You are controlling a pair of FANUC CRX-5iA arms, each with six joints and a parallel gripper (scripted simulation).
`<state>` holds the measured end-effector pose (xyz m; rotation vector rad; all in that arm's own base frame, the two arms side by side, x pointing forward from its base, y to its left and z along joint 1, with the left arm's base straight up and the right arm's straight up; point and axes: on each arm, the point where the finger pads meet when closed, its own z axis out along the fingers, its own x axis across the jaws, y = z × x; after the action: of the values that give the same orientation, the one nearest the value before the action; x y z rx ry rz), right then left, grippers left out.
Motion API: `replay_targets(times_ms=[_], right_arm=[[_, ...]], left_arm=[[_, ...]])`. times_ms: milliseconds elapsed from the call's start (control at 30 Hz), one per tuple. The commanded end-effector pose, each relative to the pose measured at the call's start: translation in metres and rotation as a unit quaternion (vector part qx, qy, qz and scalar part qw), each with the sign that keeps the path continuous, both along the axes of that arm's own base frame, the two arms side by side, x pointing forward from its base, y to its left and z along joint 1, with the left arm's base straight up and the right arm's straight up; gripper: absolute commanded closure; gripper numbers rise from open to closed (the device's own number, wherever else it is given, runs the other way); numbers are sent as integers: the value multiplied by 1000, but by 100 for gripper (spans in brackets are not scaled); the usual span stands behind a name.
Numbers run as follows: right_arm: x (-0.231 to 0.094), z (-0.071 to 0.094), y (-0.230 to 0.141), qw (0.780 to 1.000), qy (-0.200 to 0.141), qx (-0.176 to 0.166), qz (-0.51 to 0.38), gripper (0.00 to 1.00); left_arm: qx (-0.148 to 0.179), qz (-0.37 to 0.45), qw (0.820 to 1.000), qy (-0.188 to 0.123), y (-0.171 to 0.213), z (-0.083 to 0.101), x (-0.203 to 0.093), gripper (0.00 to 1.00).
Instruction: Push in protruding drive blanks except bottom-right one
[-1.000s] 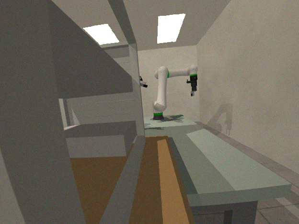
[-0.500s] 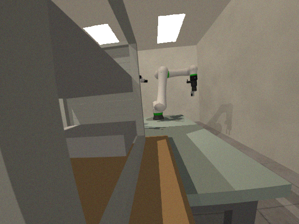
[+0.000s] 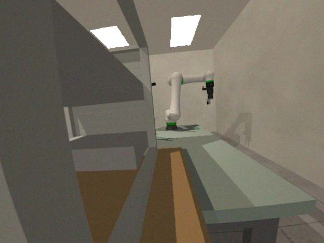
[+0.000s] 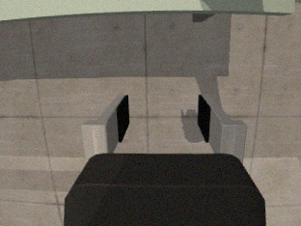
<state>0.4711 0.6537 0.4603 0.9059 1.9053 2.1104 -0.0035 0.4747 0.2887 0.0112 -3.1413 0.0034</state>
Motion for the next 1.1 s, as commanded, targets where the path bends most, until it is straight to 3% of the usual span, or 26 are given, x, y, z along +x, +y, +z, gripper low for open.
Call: replay_targets(times_ms=[0,200,300,367,800,867,1067], right_arm=[[3,6,-13,998,30,45,-28,0],[10,7,-45,985,90,124,-81,0],[10,7,-45,985,90,124,-81,0],[13,6,-57,978,108,148,-99,0],[24,-14,-145,911,205,291,-207,0],[24,-14,-145,911,205,291,-207,0],[25,-28,-186,874,234,344,-250,0]], left_arm=[[1,0,1000,0,0,1,0,0],[1,0,1000,0,0,1,0,0],[1,0,1000,0,0,1,0,0],[1,0,1000,0,0,1,0,0],[1,0,1000,0,0,1,0,0],[1,0,1000,0,0,1,0,0],[1,0,1000,0,0,1,0,0]])
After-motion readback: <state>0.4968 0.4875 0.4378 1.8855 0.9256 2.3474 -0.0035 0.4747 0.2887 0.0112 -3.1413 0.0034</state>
